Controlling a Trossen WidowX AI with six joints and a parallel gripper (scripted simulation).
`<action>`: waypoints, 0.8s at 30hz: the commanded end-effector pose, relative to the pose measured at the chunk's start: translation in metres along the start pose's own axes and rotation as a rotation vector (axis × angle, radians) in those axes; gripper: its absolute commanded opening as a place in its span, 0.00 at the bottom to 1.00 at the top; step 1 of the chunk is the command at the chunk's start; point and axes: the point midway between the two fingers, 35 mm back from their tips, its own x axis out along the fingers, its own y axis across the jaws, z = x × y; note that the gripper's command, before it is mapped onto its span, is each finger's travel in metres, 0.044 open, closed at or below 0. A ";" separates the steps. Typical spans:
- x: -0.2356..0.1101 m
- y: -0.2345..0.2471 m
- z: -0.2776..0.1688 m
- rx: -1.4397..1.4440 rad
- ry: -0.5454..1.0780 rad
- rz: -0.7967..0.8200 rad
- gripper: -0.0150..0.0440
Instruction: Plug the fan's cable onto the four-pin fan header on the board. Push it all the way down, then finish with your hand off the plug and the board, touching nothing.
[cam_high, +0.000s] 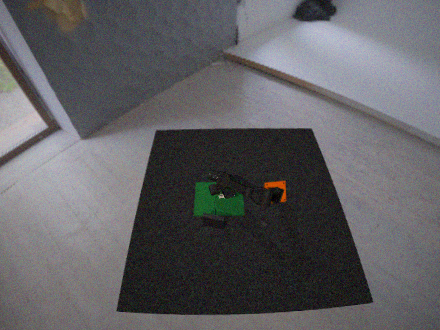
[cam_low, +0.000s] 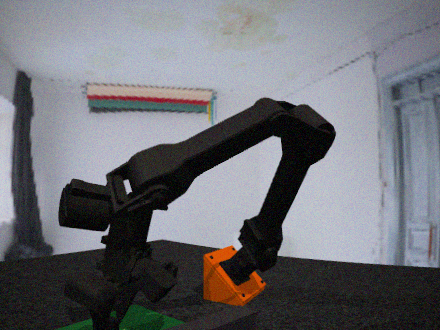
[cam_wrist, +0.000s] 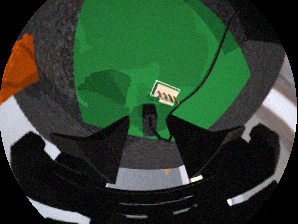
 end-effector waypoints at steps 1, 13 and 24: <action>0.000 0.000 0.000 0.000 0.000 0.000 0.64; 0.000 0.000 0.000 0.000 0.000 0.000 0.51; 0.000 0.000 0.000 0.000 0.000 0.000 0.38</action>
